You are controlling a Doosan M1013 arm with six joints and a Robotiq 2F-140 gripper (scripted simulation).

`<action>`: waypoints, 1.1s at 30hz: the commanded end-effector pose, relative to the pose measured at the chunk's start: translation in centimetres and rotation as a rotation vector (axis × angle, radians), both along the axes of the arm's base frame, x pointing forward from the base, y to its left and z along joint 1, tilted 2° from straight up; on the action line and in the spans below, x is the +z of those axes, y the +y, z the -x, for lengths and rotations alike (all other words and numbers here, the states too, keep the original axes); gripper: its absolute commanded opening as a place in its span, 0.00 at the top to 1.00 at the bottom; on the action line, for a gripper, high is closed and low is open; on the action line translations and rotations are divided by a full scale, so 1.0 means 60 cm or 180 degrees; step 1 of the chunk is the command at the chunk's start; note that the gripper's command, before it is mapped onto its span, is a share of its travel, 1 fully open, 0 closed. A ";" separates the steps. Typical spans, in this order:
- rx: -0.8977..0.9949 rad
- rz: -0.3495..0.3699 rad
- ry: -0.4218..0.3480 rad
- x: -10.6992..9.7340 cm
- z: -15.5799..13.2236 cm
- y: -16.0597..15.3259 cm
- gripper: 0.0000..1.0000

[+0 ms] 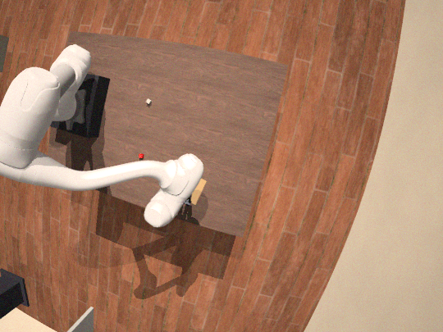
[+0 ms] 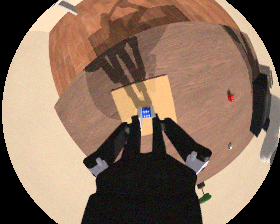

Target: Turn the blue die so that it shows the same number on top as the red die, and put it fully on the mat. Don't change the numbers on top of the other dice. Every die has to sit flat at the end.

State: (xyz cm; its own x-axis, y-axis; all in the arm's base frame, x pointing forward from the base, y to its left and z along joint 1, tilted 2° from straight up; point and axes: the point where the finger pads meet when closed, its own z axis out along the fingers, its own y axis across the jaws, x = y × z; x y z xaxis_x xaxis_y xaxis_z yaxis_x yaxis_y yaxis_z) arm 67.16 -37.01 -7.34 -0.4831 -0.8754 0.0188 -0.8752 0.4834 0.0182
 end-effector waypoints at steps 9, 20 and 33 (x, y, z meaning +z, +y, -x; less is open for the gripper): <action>0.0001 0.0017 0.0006 -0.005 0.004 -0.005 0.82; 0.0001 0.0017 0.0006 -0.011 0.004 -0.005 0.82; 0.0001 0.0017 0.0006 -0.013 0.004 -0.005 0.82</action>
